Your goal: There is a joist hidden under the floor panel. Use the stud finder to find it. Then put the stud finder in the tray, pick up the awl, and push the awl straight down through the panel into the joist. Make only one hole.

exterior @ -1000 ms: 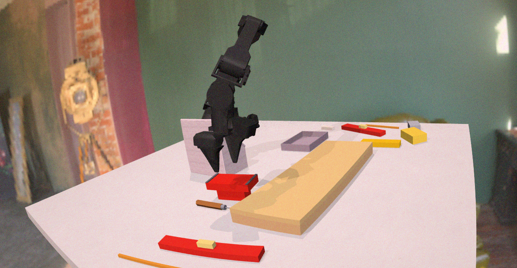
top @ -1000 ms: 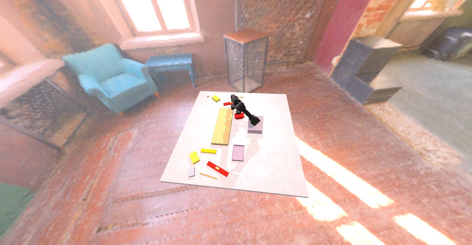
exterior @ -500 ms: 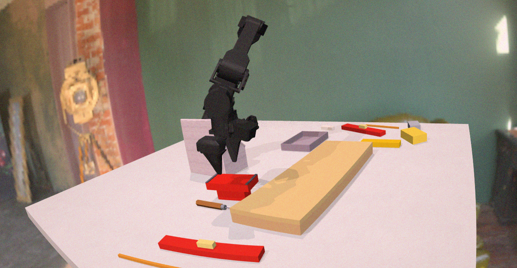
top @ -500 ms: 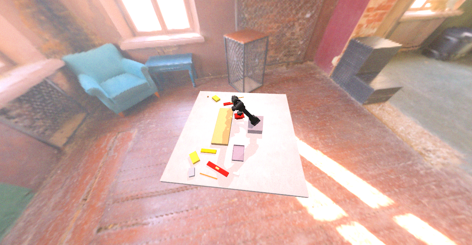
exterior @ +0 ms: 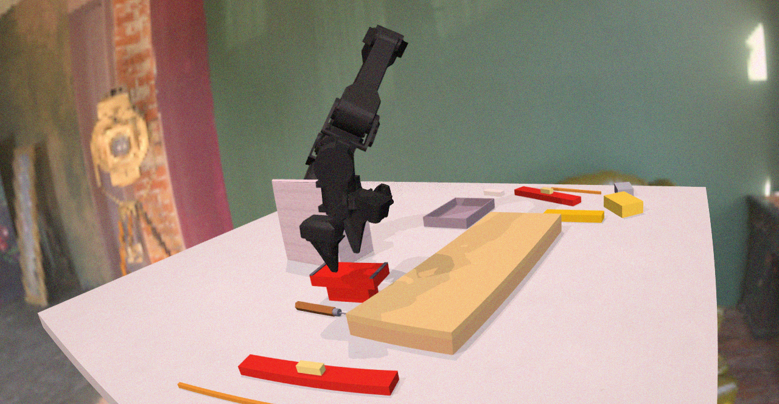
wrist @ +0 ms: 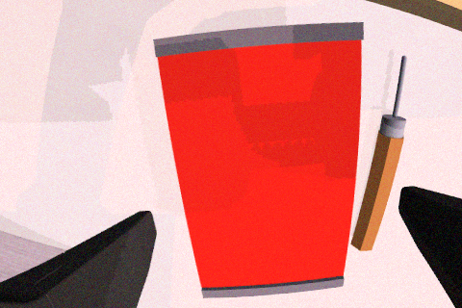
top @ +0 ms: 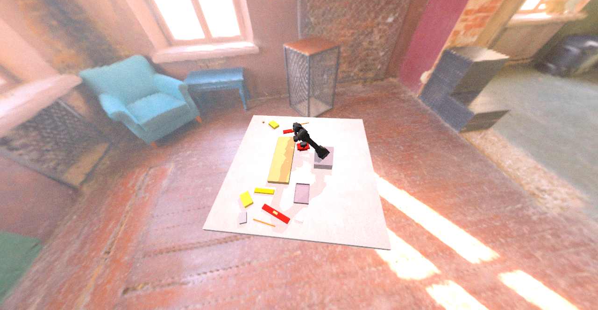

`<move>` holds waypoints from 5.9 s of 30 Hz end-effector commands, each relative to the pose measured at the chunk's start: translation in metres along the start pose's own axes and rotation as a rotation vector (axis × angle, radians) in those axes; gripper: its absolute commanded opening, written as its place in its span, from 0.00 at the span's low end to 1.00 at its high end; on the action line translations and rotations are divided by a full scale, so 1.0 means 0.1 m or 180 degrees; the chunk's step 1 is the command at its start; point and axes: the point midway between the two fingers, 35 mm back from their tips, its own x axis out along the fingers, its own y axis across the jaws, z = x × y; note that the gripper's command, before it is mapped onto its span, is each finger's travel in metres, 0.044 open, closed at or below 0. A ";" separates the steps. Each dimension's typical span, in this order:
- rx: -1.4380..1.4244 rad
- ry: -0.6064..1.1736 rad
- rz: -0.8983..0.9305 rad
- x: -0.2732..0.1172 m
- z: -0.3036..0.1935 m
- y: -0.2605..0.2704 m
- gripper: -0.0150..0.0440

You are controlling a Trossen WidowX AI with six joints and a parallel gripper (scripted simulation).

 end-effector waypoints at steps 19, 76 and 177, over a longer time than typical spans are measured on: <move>0.0017 -0.0009 0.0020 0.33 0.01 0.02 1.00; 0.0019 0.0000 -0.0044 -0.02 -0.02 -0.39 0.25; 0.0152 0.0048 -0.1598 0.07 -0.02 -0.22 0.25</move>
